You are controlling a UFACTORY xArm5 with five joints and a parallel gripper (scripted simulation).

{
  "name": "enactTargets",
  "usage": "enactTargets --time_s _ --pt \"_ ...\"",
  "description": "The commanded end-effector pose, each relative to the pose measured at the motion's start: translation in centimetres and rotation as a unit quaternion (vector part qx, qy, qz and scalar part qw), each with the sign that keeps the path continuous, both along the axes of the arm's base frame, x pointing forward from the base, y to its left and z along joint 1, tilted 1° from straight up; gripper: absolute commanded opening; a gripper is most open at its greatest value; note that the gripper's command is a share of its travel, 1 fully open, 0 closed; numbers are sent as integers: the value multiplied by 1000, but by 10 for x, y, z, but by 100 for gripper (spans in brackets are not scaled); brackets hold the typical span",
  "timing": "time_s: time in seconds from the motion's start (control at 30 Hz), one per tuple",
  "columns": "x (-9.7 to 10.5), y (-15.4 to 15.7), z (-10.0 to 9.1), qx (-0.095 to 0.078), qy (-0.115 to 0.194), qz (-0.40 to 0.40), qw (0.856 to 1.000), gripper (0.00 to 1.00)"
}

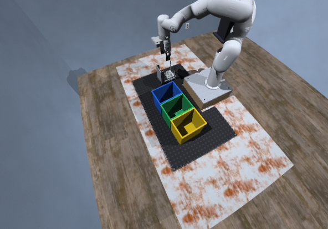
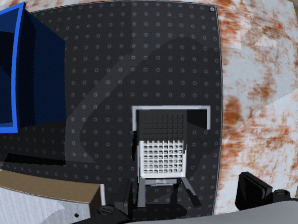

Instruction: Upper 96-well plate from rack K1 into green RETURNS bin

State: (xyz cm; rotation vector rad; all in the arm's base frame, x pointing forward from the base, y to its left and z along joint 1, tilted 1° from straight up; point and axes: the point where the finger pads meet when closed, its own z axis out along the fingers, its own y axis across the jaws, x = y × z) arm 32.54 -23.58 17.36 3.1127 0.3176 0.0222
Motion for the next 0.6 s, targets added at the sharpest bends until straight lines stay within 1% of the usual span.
enactTargets --time_s 0.0,0.1,0.47,0.57 --pt "1 -1 1 -1 -1 0 1000 100" --pt "1 -1 1 -1 -1 0 1000 100" --pt "1 -1 -17 -1 -1 0 1000 100" --pt "1 -1 -19 -1 -1 0 1000 100"
